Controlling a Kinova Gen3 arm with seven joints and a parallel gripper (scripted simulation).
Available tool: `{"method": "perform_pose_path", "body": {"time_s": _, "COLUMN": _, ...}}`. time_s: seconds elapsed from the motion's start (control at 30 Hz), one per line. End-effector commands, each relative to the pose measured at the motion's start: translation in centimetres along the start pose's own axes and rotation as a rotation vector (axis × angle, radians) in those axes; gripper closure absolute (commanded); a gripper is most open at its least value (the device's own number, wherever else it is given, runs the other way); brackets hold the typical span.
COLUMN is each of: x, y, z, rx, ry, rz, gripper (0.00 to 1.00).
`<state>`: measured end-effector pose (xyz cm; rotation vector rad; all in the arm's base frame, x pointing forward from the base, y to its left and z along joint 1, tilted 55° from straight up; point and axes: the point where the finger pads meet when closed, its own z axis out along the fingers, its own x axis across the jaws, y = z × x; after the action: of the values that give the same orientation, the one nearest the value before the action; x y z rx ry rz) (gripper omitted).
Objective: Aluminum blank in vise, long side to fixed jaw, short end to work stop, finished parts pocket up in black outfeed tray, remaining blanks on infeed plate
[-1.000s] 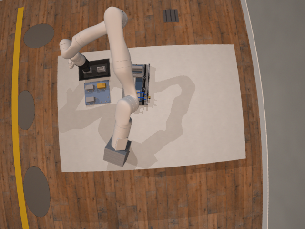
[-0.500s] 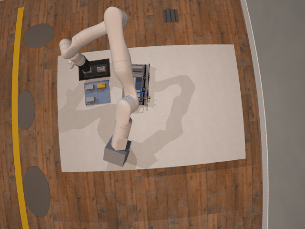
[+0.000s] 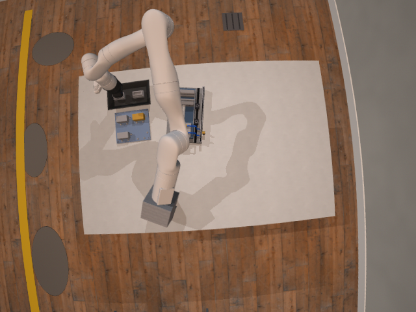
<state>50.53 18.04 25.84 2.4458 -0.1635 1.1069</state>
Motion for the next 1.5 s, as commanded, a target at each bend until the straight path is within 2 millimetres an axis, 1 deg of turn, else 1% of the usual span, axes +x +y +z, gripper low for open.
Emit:
{"method": "perform_pose_path", "body": {"time_s": 0.0, "x": 0.0, "y": -0.03, "z": 0.06, "rx": 0.001, "ry": 0.0, "rz": 0.0, "gripper": 1.0}}
{"method": "perform_pose_path", "body": {"time_s": 0.57, "x": 0.01, "y": -0.03, "z": 0.8, "rx": 0.001, "ry": 0.0, "rz": 0.0, "gripper": 1.0}}
{"method": "perform_pose_path", "body": {"time_s": 1.47, "x": 0.01, "y": -0.03, "z": 1.0, "rx": 0.001, "ry": 0.0, "rz": 0.0, "gripper": 1.0}}
